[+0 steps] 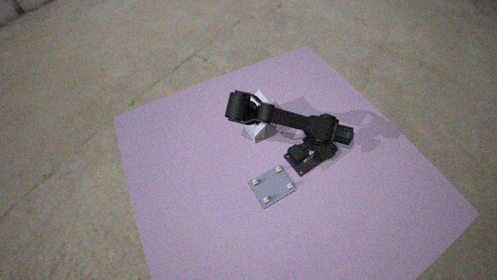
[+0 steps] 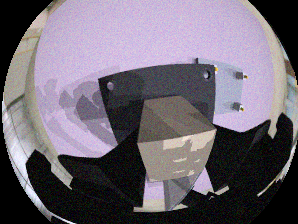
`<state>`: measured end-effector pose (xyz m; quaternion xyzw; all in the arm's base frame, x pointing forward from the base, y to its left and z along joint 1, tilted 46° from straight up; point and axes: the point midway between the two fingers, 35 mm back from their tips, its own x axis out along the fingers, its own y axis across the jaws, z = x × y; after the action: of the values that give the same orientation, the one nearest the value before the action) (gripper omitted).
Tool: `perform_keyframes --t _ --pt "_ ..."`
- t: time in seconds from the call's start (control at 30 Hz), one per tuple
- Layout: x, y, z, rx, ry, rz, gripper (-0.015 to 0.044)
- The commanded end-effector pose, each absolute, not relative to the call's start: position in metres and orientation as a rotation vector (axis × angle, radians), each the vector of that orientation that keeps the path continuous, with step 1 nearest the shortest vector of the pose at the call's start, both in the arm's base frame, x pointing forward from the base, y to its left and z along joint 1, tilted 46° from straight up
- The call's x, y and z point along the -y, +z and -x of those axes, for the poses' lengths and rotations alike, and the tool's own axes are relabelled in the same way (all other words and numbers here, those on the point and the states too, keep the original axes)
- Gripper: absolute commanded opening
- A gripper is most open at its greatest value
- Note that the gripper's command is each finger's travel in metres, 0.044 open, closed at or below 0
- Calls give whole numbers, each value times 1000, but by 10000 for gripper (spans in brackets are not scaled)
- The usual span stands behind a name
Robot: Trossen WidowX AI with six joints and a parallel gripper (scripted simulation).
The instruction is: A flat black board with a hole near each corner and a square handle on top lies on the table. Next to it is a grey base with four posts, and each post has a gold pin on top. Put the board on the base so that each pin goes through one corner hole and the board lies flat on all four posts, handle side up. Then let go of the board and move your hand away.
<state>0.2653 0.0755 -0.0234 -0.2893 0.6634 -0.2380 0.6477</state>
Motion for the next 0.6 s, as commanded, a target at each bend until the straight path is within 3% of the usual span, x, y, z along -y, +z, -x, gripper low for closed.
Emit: perform_keyframes --t 0.0,0.57 --pt "-69 -14 -270 -1499 -541 655 0" --pt "-40 16 -281 -1492 -550 639 0"
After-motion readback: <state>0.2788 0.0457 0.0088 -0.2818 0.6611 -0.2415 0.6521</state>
